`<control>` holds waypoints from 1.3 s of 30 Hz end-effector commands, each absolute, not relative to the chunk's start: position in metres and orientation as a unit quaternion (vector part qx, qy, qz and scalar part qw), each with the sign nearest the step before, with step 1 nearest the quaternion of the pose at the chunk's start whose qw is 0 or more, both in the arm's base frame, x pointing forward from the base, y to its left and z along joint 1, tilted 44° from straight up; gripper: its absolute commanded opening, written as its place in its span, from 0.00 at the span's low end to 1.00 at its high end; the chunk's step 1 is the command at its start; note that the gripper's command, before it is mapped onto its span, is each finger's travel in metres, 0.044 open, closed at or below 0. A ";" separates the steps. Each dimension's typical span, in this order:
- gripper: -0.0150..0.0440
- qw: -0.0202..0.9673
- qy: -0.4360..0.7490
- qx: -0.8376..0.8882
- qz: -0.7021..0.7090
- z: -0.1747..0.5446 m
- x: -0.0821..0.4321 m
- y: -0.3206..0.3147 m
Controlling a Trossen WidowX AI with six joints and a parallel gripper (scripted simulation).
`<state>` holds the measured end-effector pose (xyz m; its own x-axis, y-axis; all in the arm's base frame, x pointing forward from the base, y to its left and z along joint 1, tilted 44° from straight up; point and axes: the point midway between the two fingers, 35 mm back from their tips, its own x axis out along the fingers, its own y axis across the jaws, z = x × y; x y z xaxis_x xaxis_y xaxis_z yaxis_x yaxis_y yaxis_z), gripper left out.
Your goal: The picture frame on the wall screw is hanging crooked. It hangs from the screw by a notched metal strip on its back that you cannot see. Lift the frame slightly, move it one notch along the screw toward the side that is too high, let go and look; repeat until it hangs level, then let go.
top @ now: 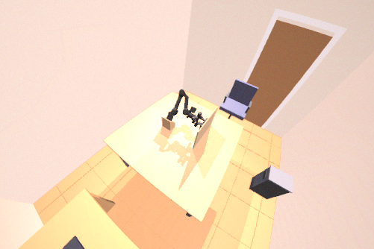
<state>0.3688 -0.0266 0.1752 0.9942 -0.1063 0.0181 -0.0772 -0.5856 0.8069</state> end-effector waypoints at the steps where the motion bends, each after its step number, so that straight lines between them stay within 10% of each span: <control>1: 0.69 0.452 -0.052 0.891 -0.012 0.178 0.370 -0.026; 29: 0.69 0.452 -0.052 0.891 -0.012 0.179 0.370 -0.026; 39: 0.35 0.452 -0.052 0.891 -0.012 0.179 0.370 -0.026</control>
